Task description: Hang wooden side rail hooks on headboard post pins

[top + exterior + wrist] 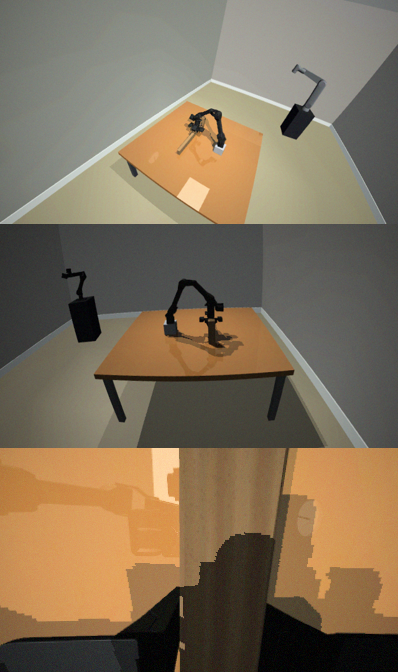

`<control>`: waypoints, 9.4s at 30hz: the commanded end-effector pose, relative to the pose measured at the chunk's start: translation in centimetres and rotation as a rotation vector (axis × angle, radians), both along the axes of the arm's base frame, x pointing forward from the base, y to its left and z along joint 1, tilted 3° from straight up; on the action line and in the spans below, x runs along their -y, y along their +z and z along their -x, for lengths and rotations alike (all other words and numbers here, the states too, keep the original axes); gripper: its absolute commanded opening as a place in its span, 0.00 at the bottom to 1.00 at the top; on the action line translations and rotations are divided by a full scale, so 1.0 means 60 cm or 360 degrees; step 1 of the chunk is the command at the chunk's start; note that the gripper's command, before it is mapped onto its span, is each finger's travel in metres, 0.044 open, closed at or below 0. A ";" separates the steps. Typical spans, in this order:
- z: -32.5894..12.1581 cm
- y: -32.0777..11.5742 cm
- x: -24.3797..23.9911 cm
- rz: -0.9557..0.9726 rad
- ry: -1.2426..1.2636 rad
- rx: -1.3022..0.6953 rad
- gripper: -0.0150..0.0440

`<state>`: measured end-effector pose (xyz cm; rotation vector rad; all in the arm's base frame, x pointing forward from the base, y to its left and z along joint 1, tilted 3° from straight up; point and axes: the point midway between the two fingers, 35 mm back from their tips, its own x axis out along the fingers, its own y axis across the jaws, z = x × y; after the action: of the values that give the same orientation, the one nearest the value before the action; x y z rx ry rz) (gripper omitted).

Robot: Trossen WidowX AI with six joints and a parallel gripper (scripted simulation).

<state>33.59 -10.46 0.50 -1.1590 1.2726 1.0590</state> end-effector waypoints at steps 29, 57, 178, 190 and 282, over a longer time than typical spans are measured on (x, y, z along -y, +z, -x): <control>-0.006 0.008 0.009 0.0010 0.0002 0.0017 0.25; 0.000 0.002 0.014 0.0011 0.0002 0.0016 0.25; 0.000 0.006 0.037 0.0013 0.0002 0.0016 0.25; 0.002 0.003 0.039 0.0013 0.0002 0.0016 0.25; 0.007 0.006 0.055 0.0014 0.0002 0.0016 0.25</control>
<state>33.12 -13.62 0.60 -1.1618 1.2708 1.0533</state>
